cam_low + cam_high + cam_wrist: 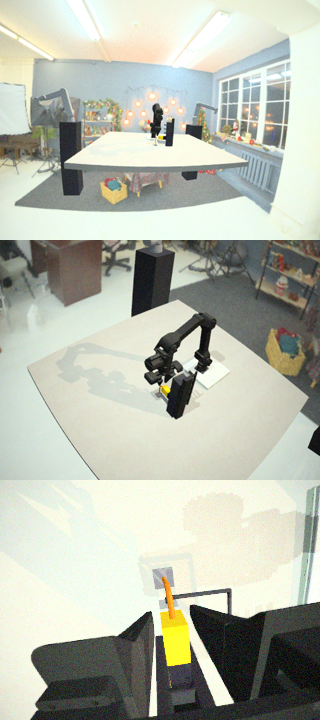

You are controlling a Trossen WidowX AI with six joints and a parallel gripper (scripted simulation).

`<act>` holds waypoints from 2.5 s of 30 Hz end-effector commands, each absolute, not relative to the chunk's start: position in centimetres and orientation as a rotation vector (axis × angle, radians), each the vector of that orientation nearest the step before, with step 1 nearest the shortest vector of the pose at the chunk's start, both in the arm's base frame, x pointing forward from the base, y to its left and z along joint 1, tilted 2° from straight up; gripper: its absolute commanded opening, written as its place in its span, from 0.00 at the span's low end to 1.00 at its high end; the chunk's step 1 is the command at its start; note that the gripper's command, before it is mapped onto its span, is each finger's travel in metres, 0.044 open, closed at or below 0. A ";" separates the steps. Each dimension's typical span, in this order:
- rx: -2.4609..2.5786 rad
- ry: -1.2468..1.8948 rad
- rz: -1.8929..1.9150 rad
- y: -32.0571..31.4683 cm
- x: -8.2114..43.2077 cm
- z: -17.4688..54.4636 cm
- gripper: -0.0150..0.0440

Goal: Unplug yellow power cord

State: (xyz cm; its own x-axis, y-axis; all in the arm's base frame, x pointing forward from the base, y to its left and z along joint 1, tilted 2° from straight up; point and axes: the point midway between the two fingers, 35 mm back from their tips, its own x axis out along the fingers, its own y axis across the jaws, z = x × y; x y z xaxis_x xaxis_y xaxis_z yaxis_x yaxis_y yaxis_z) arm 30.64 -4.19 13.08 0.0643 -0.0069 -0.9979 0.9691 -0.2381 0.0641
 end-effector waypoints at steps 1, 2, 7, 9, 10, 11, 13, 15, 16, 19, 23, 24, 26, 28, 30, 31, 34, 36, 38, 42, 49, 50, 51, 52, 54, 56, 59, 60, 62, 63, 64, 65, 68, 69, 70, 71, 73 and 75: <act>1.418 1.040 -1.337 -3.6 30.7 13.1 0.53; 1.419 1.040 -1.337 -3.4 30.8 13.1 0.53; 1.419 1.040 -1.337 -2.6 30.9 13.1 0.53; 1.419 1.041 -1.337 -2.3 31.0 13.1 0.53; 1.420 1.041 -1.337 -2.1 31.0 13.1 0.53; 1.420 1.041 -1.337 -1.9 31.1 13.1 0.53; 1.420 1.041 -1.337 -1.7 31.1 13.1 0.53; 1.420 1.041 -1.336 -1.6 31.1 13.1 0.53; 1.420 1.041 -1.336 -1.6 31.1 13.0 0.53; 1.420 1.041 -1.336 -1.6 31.1 12.7 0.53; 1.420 1.041 -1.336 -1.5 31.2 12.1 0.53; 1.420 1.041 -1.336 -1.5 31.2 12.0 0.53; 1.420 1.041 -1.336 -1.5 31.2 11.9 0.53; 1.420 1.041 -1.336 -1.5 31.2 11.9 0.53; 1.418 1.042 -1.330 -1.6 31.3 12.1 0.44; 1.418 1.042 -1.330 -1.6 31.3 12.1 0.39; 1.418 1.042 -1.330 -1.6 31.3 12.1 0.32; 1.418 1.042 -1.330 -1.6 31.3 12.1 0.30; 1.418 1.042 -1.330 -1.6 31.3 12.1 0.28; 1.418 1.042 -1.330 -1.6 31.2 12.1 0.25; 1.417 1.041 -1.331 -2.6 31.1 12.1 0.25; 1.417 1.041 -1.331 -2.8 31.1 12.1 0.25; 1.417 1.041 -1.331 -2.9 31.1 12.1 0.25; 1.417 1.041 -1.332 -3.1 31.0 12.1 0.25; 1.417 1.041 -1.332 -3.4 31.0 12.1 0.25; 1.416 1.040 -1.333 -3.8 30.9 12.1 0.25; 1.416 1.040 -1.333 -4.2 30.8 12.1 0.25; 1.416 1.040 -1.334 -4.4 30.8 12.1 0.25; 1.416 1.040 -1.334 -4.7 30.7 12.1 0.25; 1.416 1.040 -1.334 -4.9 30.7 12.1 0.25; 1.416 1.039 -1.334 -5.0 30.6 12.1 0.25; 1.416 1.039 -1.335 -5.2 30.6 12.1 0.25; 1.415 1.039 -1.335 -5.7 30.4 12.1 0.25; 1.415 1.039 -1.336 -5.8 30.4 12.0 0.25; 1.415 1.039 -1.336 -6.0 30.3 12.0 0.25; 1.415 1.039 -1.336 -6.2 30.3 12.0 0.25; 1.415 1.038 -1.337 -6.5 30.2 12.0 0.25; 1.415 1.038 -1.337 -6.8 30.1 12.0 0.25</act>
